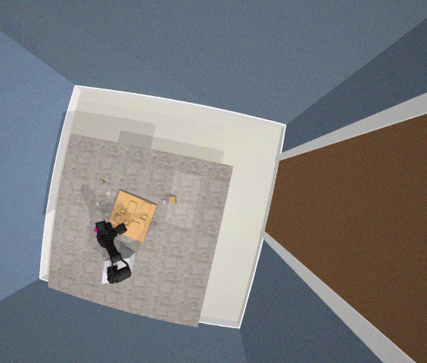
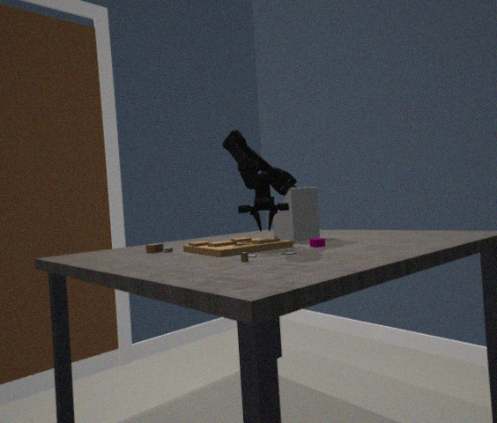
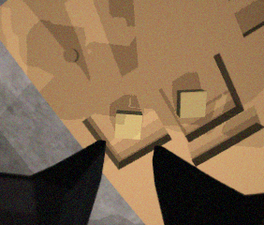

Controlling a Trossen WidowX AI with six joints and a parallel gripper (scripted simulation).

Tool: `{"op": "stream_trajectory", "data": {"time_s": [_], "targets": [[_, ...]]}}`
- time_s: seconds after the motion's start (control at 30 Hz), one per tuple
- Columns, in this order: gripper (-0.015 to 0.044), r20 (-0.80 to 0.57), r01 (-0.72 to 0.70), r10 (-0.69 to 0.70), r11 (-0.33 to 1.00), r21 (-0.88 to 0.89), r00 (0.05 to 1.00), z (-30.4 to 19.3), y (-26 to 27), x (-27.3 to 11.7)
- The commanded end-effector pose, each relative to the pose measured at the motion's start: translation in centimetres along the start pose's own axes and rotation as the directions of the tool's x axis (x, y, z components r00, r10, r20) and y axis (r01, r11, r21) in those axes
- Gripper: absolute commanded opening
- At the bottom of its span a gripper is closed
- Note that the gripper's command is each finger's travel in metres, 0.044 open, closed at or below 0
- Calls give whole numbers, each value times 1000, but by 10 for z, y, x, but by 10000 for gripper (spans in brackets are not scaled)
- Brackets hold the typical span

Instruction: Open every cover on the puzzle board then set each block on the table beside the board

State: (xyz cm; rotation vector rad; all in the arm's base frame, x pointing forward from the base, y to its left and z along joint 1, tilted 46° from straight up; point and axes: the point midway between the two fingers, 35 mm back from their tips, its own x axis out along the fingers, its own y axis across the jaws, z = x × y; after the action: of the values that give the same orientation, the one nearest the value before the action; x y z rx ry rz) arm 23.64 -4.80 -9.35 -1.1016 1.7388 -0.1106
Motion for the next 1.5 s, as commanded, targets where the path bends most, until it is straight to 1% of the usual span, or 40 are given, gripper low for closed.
{"op": "stream_trajectory", "data": {"time_s": [0.0, 0.1, 0.2, 0.7, 1.47], "targets": [[144, 2, -4, 4, 1000, 7, 1000, 1, 0, -17], [144, 2, -4, 4, 1000, 8, 1000, 0, 0, -25], [144, 2, -4, 4, 1000, 8, 1000, 0, 0, -22], [144, 0, -3, 3, 1000, 8, 1000, -1, 0, 11], [144, 0, -3, 3, 1000, 8, 1000, -1, 0, 12]]}}
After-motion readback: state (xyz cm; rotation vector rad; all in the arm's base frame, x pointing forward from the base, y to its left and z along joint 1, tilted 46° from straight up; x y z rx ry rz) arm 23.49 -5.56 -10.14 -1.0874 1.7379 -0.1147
